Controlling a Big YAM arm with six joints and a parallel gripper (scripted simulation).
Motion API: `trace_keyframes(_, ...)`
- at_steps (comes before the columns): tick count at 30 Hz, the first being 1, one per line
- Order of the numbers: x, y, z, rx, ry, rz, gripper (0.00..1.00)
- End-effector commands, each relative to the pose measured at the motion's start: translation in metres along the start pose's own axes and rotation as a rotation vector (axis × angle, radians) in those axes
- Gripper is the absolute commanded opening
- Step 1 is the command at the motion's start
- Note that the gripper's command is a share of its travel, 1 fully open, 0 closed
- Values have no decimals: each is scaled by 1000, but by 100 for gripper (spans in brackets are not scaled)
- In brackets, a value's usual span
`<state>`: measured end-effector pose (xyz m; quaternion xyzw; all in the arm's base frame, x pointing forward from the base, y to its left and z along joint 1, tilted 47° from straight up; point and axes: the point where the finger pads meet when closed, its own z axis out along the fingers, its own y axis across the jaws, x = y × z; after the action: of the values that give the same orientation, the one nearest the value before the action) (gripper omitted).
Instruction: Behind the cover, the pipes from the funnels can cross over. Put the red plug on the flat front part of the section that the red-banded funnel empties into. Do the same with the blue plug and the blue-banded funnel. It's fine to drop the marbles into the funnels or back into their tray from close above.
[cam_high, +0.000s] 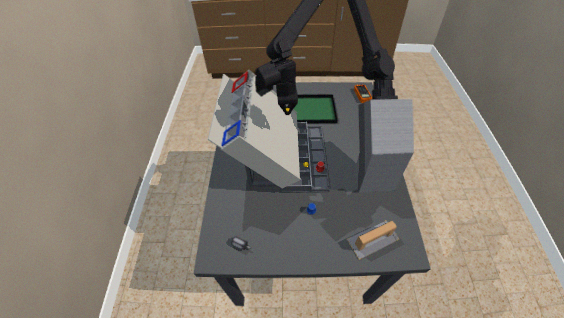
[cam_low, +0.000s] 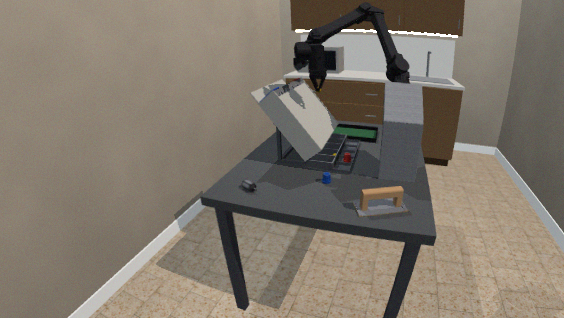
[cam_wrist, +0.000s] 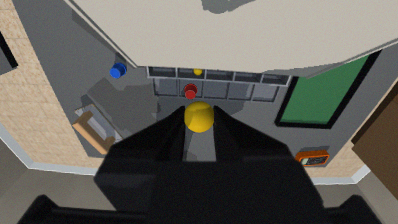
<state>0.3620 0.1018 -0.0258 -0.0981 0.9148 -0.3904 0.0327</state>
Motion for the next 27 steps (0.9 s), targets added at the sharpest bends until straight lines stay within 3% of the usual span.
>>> trace_keyframes(1, -22, 27, -26, 4, -20, 68, 0)
trace_keyframes(15, -37, 84, -54, 3, -21, 68, 0)
trace_keyframes(27, -42, 102, -63, 3, -22, 68, 0)
